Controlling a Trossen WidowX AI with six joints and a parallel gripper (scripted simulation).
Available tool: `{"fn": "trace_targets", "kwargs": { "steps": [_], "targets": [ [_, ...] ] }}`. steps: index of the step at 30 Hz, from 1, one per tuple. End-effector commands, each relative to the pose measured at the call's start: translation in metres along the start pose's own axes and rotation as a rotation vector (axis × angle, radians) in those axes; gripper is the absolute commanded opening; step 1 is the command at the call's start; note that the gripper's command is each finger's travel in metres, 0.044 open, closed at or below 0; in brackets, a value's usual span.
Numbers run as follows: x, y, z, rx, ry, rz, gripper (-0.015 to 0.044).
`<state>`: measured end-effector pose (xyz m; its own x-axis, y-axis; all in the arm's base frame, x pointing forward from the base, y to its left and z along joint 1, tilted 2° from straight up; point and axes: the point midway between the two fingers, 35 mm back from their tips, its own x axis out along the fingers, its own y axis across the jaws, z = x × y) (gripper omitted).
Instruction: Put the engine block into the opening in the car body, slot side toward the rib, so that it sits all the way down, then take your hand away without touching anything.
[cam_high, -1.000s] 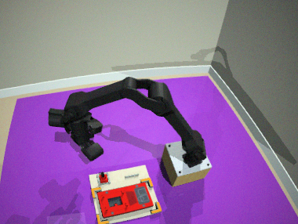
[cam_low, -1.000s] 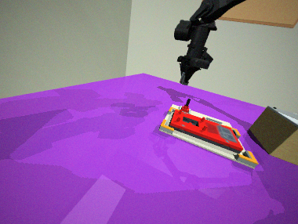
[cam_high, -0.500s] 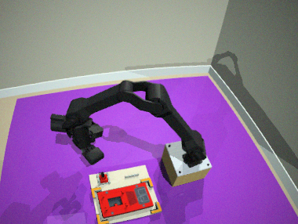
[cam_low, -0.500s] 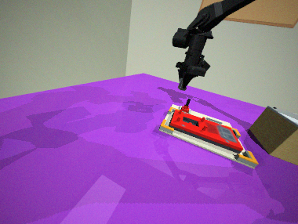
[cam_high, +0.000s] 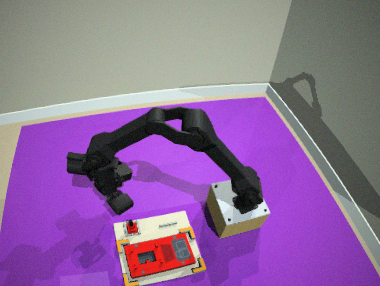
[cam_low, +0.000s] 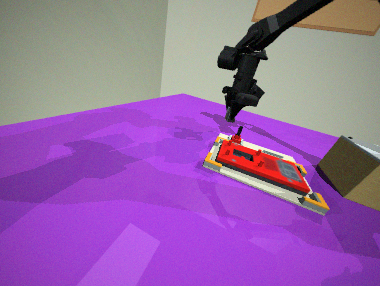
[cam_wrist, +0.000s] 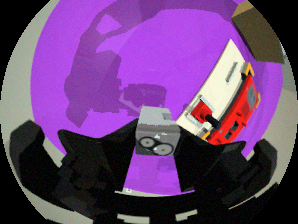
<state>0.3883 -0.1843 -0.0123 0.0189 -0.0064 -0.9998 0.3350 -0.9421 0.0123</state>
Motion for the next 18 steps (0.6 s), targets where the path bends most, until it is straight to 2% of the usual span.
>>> {"fn": "trace_targets", "kwargs": {
  "steps": [1, 18],
  "targets": [
    [0.009, -0.002, 0.000, 0.005, 0.001, -0.007, 0.0000],
    [0.039, -0.002, 0.000, 0.005, 0.000, -0.007, 0.0000]
  ]
}}
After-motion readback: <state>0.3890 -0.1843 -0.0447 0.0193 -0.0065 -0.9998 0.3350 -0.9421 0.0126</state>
